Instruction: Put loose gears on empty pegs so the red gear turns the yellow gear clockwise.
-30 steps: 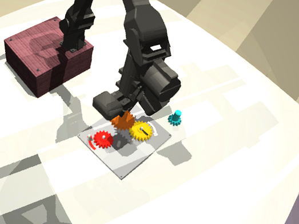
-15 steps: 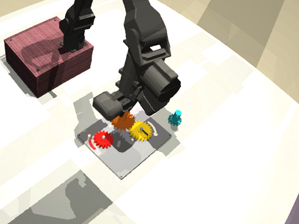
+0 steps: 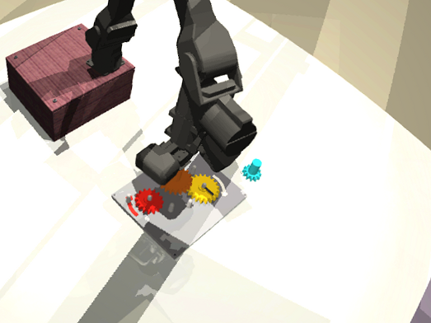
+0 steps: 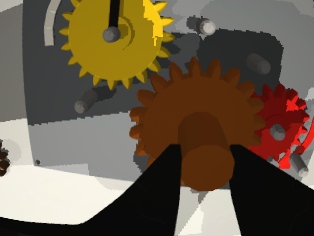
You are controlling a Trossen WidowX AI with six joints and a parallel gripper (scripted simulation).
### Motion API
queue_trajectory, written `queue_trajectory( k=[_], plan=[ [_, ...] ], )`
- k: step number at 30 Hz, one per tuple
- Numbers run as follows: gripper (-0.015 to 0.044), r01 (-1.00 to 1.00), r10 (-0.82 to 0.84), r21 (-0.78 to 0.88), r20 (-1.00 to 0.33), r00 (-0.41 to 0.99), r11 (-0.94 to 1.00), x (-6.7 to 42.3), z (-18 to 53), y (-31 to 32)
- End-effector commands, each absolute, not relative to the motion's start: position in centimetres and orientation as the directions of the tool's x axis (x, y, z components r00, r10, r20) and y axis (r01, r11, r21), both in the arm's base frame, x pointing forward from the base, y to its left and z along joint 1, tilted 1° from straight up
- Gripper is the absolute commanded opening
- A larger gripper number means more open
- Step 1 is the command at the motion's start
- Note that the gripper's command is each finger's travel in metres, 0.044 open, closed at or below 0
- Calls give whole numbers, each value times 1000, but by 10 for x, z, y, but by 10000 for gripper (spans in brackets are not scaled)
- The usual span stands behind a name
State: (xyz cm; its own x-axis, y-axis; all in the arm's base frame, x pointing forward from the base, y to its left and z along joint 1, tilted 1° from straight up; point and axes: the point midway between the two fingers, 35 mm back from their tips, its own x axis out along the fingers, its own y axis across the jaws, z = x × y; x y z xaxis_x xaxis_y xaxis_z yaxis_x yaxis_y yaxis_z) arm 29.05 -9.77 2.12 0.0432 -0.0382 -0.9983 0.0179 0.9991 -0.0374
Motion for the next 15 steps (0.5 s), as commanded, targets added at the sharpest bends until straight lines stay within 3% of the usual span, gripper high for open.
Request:
queue_trajectory(
  k=[1,15],
  plan=[
    [0,21,-34,-33,-999,40,999,289,15,-97],
    [0,220,-34,-24,-999,40,975,290,-6,-97]
  ],
)
